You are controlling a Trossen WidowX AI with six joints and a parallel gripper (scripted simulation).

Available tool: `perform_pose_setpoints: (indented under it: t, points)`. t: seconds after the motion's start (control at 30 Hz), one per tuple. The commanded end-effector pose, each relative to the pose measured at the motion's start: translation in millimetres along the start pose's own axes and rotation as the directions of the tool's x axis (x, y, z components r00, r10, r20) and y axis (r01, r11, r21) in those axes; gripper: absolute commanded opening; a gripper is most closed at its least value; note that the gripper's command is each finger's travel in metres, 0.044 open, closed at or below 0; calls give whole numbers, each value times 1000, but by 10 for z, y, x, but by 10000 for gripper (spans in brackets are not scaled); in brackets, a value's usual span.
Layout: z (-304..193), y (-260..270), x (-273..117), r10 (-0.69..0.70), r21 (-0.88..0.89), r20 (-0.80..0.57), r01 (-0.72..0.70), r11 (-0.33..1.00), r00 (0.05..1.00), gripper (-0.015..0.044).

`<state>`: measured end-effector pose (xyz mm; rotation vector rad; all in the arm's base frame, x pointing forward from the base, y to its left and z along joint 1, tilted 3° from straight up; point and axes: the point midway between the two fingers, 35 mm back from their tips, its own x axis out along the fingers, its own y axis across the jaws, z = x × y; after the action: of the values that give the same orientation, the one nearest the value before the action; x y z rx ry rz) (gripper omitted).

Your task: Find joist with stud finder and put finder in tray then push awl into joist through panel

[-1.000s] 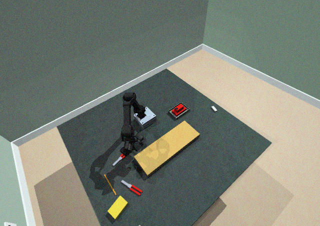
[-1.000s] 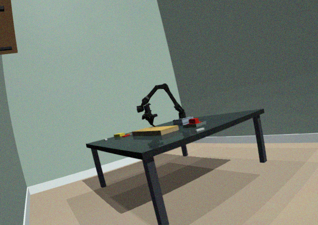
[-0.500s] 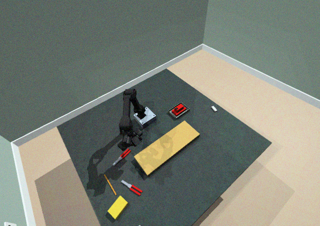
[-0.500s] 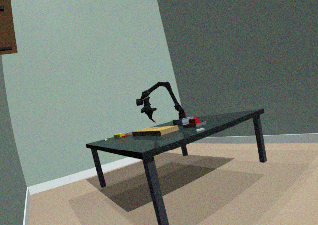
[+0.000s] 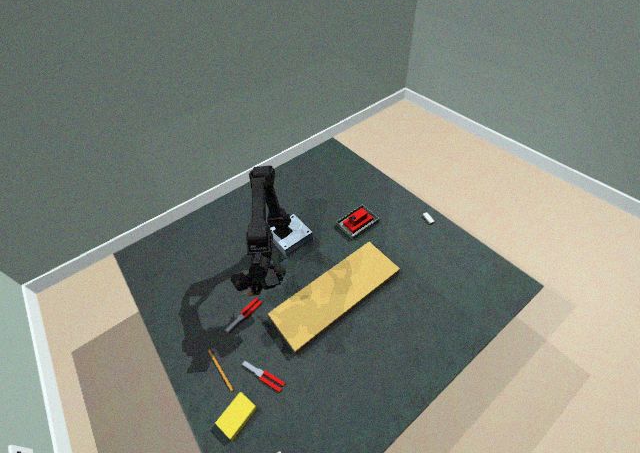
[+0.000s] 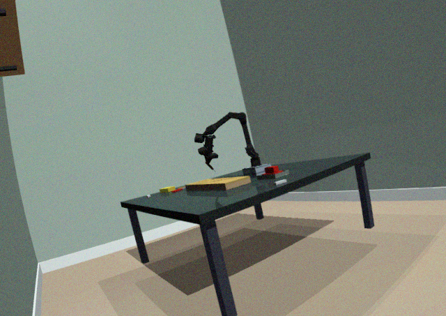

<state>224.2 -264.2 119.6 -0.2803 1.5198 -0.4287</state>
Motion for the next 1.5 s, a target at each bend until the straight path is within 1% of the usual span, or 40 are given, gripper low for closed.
perform_pose_setpoints:
  t: [0.0,0.17,0.37,0.67,0.83,1.0,1.17,1.37,1.4,1.47]
  points:
    - [-21,-59,-50,-109,85,29,106,991,994,0]
    - [-41,-134,-138,-232,196,68,215,957,970,0]
    - [-88,-209,-264,-371,342,105,317,885,922,0]
    - [-217,-284,-478,-557,569,134,396,721,820,0]
    - [-321,-302,-601,-644,689,134,396,606,753,0]
    - [-449,-302,-718,-720,798,122,364,480,683,0]
    - [-600,-282,-825,-784,888,98,301,347,613,0]
    - [-809,-233,-931,-843,965,55,190,184,535,0]
    - [-664,-271,-888,-810,925,92,252,284,579,0]
    - [-550,-243,-879,-790,909,143,236,343,597,0]
